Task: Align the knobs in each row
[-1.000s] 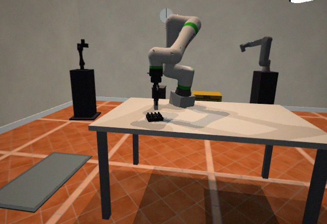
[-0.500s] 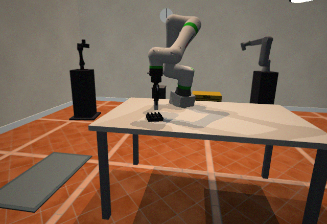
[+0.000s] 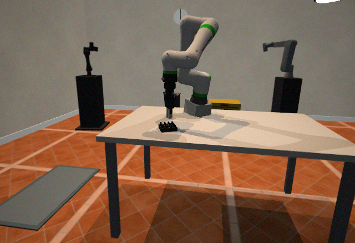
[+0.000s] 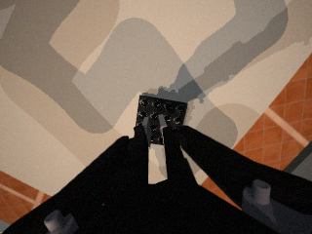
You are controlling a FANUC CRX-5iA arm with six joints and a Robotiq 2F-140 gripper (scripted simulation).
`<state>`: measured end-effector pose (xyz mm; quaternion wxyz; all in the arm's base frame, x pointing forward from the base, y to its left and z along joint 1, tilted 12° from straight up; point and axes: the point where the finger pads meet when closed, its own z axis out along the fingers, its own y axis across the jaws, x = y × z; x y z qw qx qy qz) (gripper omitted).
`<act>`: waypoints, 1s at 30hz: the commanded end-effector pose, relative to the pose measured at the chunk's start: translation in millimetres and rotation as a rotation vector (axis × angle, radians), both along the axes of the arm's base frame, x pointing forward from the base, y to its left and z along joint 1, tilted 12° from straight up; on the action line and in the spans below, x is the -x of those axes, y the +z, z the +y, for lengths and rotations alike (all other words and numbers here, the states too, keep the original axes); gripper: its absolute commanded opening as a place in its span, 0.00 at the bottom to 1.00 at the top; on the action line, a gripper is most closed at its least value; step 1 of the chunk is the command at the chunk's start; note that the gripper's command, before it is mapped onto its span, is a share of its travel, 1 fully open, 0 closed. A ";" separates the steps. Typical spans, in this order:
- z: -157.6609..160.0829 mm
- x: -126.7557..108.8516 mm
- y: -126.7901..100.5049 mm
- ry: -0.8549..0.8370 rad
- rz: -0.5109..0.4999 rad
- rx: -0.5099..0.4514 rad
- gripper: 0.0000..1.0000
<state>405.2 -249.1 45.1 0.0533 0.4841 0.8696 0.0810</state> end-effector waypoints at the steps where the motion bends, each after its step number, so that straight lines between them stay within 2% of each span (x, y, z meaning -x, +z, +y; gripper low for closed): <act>1: -0.3 0.1 1.8 0.154 -0.020 0.017 0.12; 14: -0.4 0.7 5.6 0.503 -0.053 0.079 0.12; 16: -0.4 0.7 5.6 0.503 -0.053 0.079 0.12; 17: -0.4 0.8 6.5 0.583 -0.061 0.093 0.12; 30: -0.5 1.4 10.3 0.927 -0.094 0.154 0.12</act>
